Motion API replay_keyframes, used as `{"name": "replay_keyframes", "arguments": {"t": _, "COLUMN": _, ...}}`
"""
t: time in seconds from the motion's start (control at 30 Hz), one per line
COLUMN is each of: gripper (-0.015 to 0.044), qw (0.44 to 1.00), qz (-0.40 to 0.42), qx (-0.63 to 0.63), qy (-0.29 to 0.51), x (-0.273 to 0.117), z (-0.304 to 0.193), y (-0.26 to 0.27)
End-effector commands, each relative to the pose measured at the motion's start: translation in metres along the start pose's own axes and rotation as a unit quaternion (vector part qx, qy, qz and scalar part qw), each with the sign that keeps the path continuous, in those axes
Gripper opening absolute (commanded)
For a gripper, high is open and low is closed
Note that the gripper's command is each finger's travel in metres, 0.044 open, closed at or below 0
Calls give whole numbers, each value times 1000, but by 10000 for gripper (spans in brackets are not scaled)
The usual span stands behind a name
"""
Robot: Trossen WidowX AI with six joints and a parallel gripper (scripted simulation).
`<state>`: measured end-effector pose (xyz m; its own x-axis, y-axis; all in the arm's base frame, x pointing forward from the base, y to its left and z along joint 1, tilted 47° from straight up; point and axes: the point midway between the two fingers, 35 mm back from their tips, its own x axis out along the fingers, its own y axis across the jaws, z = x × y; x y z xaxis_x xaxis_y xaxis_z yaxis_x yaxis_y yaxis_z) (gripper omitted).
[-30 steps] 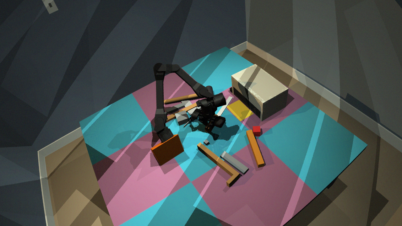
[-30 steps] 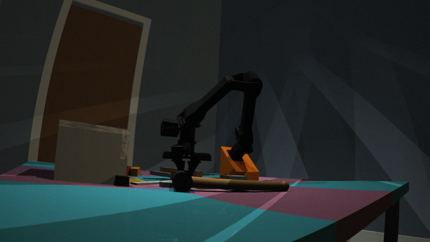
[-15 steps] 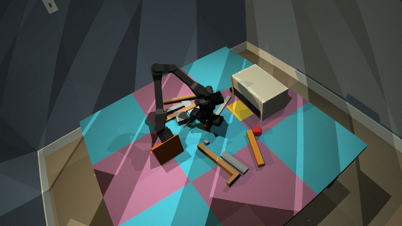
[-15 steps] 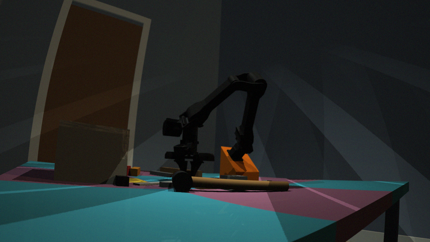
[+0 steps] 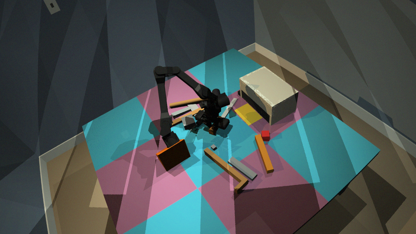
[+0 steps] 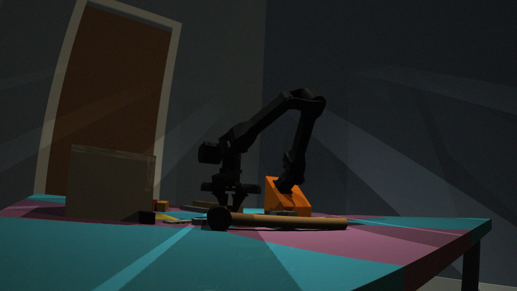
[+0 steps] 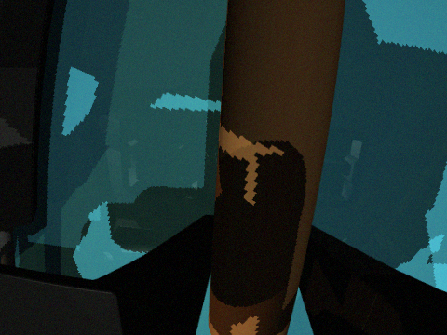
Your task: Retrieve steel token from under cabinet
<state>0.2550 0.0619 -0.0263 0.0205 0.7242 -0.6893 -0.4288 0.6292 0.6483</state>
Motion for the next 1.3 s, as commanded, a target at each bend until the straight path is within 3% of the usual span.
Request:
{"name": "replay_keyframes", "arguments": {"t": 0.0, "gripper": 0, "qw": 1000, "qz": -1, "qx": -3, "qy": -3, "x": -1, "z": 2, "y": 4}}
{"name": "replay_keyframes", "arguments": {"t": 1.27, "gripper": 0, "qw": 1000, "qz": 0, "qx": -3, "qy": -3, "x": -1, "z": 5, "y": 26}}
